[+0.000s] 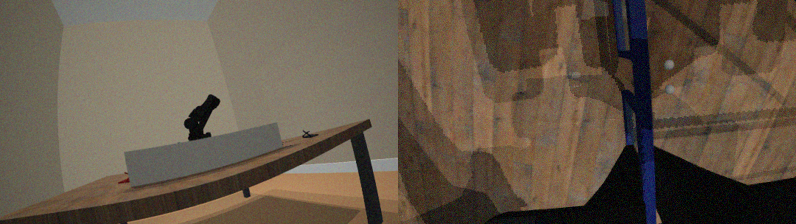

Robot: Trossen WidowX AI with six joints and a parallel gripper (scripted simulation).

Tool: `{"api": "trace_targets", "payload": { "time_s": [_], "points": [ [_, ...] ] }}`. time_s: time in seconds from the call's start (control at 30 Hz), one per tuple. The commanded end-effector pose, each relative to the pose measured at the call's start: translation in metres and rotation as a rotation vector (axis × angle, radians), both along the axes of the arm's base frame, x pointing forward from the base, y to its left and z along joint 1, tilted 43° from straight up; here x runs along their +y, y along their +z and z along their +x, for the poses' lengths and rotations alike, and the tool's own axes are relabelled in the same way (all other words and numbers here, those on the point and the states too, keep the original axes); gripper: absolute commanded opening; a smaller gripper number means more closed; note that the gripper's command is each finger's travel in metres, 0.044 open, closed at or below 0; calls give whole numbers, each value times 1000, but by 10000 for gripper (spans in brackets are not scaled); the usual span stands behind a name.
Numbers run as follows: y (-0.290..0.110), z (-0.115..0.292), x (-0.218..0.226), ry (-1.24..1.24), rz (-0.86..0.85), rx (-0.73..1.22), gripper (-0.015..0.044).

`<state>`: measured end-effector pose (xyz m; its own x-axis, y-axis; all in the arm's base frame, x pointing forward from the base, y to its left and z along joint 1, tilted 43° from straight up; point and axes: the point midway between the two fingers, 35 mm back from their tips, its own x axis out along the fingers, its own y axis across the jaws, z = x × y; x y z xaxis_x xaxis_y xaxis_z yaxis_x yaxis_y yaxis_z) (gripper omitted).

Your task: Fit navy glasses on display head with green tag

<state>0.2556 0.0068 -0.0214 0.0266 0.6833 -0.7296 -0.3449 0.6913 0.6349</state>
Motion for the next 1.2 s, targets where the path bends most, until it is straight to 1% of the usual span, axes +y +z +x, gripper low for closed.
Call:
{"api": "trace_targets", "payload": {
  "time_s": [0.0, 0.3, 0.6, 0.73, 1.17],
  "points": [
    [21, 6, -23, -4, -16, -26, 0],
    [58, -1, -62, -2, -10, -24, 0],
    [60, -2, -64, 21, -11, -45, 0],
    [72, 3, -53, 132, -24, -147, 0],
    [126, 11, 5, 651, -59, -622, 0]
  ]
}}
